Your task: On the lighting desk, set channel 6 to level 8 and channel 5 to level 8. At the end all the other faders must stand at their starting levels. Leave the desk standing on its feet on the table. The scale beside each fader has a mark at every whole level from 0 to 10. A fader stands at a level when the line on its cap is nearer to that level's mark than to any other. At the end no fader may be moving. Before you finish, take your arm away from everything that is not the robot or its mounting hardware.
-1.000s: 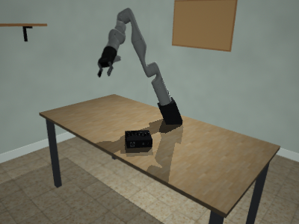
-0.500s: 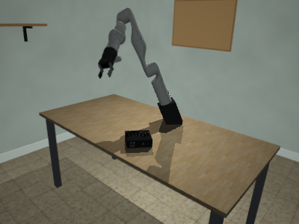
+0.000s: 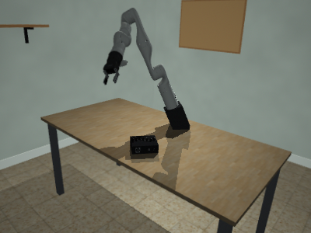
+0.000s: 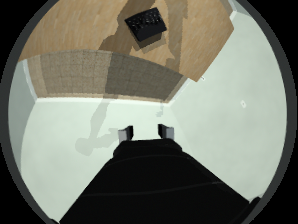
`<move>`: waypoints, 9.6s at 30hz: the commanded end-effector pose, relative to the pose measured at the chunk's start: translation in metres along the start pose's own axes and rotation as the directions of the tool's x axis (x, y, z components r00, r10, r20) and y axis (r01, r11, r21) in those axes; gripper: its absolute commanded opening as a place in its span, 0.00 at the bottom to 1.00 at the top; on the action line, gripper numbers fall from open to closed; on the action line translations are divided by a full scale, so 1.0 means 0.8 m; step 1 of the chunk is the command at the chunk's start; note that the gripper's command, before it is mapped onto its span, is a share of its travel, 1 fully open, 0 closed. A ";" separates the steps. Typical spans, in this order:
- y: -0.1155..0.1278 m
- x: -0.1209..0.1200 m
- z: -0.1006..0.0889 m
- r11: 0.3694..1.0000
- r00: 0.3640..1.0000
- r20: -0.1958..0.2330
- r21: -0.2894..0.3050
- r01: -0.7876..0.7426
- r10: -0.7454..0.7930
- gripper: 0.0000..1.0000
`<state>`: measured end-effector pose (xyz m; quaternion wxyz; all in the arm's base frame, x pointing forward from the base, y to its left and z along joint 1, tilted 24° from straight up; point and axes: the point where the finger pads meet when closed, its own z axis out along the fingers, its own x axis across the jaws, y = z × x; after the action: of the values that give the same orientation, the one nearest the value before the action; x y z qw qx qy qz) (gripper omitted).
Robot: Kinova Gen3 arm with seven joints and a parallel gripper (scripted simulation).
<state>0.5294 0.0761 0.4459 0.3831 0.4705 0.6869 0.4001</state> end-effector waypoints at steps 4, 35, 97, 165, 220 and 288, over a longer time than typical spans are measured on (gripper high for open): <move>-0.001 0.001 0.002 1.000 1.000 0.000 0.008 0.001 -0.001 1.00; -0.042 0.009 0.022 0.994 0.999 0.030 0.102 -0.039 0.037 1.00; -0.121 0.023 0.047 0.956 0.991 0.103 0.270 -0.115 0.091 1.00; -0.258 0.047 0.054 0.823 0.958 0.258 0.513 -0.244 0.123 1.00; -0.331 0.061 0.040 0.721 0.930 0.352 0.618 -0.316 0.105 1.00; -0.401 0.076 0.014 0.600 0.892 0.447 0.698 -0.390 0.060 1.00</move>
<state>0.4168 0.0569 0.1420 0.2166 0.7362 0.6410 0.0161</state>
